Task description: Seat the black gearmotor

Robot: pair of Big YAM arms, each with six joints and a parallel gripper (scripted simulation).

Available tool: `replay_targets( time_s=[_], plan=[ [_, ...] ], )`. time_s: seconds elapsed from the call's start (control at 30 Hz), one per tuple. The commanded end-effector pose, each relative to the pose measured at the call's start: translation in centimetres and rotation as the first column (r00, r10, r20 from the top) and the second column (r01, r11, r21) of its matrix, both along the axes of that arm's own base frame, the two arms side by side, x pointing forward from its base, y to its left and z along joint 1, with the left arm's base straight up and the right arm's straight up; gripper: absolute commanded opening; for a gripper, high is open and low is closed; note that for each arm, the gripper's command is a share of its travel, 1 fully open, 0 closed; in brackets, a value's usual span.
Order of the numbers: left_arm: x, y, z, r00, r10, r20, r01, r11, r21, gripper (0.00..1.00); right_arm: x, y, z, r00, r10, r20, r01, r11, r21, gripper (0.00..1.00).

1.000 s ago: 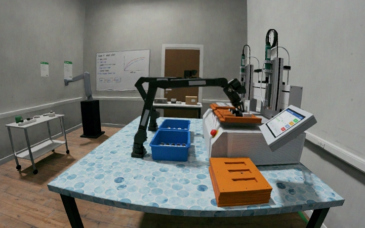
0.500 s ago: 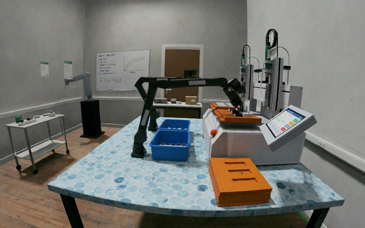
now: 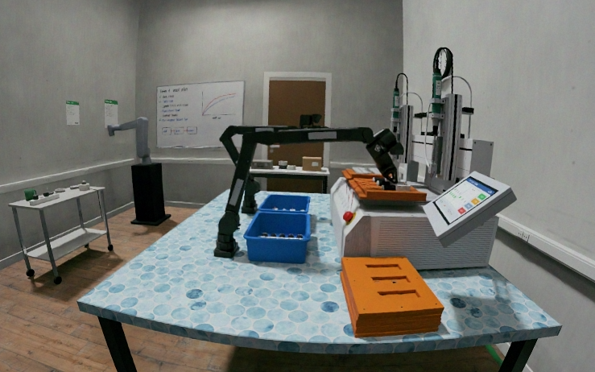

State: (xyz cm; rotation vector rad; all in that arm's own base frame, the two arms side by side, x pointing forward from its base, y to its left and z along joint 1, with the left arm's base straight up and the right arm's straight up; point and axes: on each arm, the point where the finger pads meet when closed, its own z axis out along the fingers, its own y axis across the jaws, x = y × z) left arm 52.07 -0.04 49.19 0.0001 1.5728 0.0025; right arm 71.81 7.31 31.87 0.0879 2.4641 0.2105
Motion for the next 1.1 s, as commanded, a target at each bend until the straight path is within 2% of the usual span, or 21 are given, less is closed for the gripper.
replay_targets(
  time_s=[0.0, 0.1, 0.17, 0.27, 0.33, 0.57, 0.6, 0.8, 1.07],
  plan=[
    [0.8, -0.2, 2.6, 0.999, -0.004, 0.041, 0.004, 1.000, 0.004, 1.00, 0.4, -1.2, 7.2, 0.994, -0.035, 0.108, 0.029, 0.998, 0.049, 0.35],
    [0.8, -0.2, 2.6, 0.999, -0.004, 0.041, 0.004, 1.000, 0.004, 1.00, 0.8, -1.3, 7.1, 0.993, -0.032, 0.117, 0.022, 0.997, 0.080, 0.35],
    [0.8, -0.2, 2.6, 0.999, -0.004, 0.041, 0.004, 1.000, 0.004, 1.00, 1.1, -1.2, 4.9, 0.997, -0.027, 0.069, 0.021, 0.996, 0.087, 0.35],
    [0.8, -0.2, 2.6, 0.999, -0.004, 0.041, 0.004, 1.000, 0.004, 1.00, 0.8, -1.3, 5.8, 0.996, -0.023, 0.083, 0.018, 0.997, 0.070, 0.35],
    [0.8, -0.2, 2.6, 0.999, -0.004, 0.041, 0.004, 1.000, 0.004, 1.00, 1.2, -1.2, 4.7, 0.998, -0.022, 0.066, 0.018, 0.998, 0.066, 0.35],
    [0.8, -0.2, 2.6, 0.999, -0.004, 0.041, 0.004, 1.000, 0.004, 1.00, 1.3, -1.2, 4.7, 0.998, -0.014, 0.066, 0.011, 0.998, 0.055, 0.35],
    [0.8, -0.2, 2.6, 0.999, -0.004, 0.041, 0.004, 1.000, 0.004, 1.00, 0.4, -1.3, 7.0, 0.995, -0.025, 0.099, 0.018, 0.997, 0.070, 0.55],
    [0.8, -0.2, 2.6, 0.999, -0.004, 0.041, 0.004, 1.000, 0.004, 1.00, 0.9, -0.3, 5.3, 0.997, -0.009, 0.075, 0.004, 0.998, 0.069, 0.55],
    [0.8, -0.2, 2.6, 0.999, -0.004, 0.041, 0.004, 1.000, 0.004, 1.00, 0.9, -0.6, 5.4, 0.997, -0.013, 0.077, 0.008, 0.998, 0.069, 0.55]
  ],
)
